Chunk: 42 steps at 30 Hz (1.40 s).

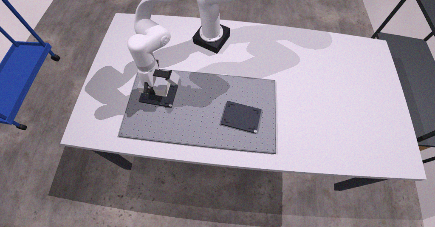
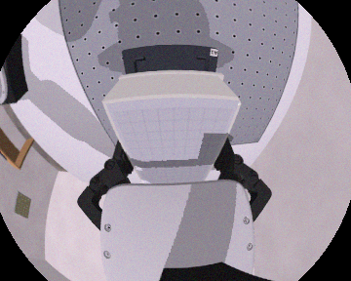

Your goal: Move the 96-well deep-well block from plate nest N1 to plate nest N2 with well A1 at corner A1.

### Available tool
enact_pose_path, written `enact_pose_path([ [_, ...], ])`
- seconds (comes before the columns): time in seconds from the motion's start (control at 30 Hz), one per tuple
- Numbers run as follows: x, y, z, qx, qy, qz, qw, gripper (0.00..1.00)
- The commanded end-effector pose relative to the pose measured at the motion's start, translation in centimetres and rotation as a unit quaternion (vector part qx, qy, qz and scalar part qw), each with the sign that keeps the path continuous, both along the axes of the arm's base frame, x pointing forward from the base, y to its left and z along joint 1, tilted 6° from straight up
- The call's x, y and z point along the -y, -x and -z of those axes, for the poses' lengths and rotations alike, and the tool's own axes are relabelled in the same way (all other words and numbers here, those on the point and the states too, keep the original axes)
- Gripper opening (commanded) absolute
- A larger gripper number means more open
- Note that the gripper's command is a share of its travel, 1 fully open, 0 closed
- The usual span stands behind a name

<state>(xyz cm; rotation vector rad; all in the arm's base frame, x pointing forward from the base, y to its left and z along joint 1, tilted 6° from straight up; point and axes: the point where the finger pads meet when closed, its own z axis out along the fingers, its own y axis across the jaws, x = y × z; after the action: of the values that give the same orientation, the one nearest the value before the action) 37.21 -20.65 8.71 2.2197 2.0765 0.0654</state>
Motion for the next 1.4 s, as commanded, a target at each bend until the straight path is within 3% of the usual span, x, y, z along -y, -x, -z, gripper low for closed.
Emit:
enact_pose_path([
  [0.0, 0.1, -0.2, 0.5, 0.002, 0.000, 0.000, 1.000, 0.00],
  [0.87, 0.2, -0.6, 4.3, 0.002, 0.000, 0.000, 1.000, 0.00],
  [1.37, 0.2, -0.6, 4.4, 0.002, 0.000, 0.000, 1.000, 0.00],
])
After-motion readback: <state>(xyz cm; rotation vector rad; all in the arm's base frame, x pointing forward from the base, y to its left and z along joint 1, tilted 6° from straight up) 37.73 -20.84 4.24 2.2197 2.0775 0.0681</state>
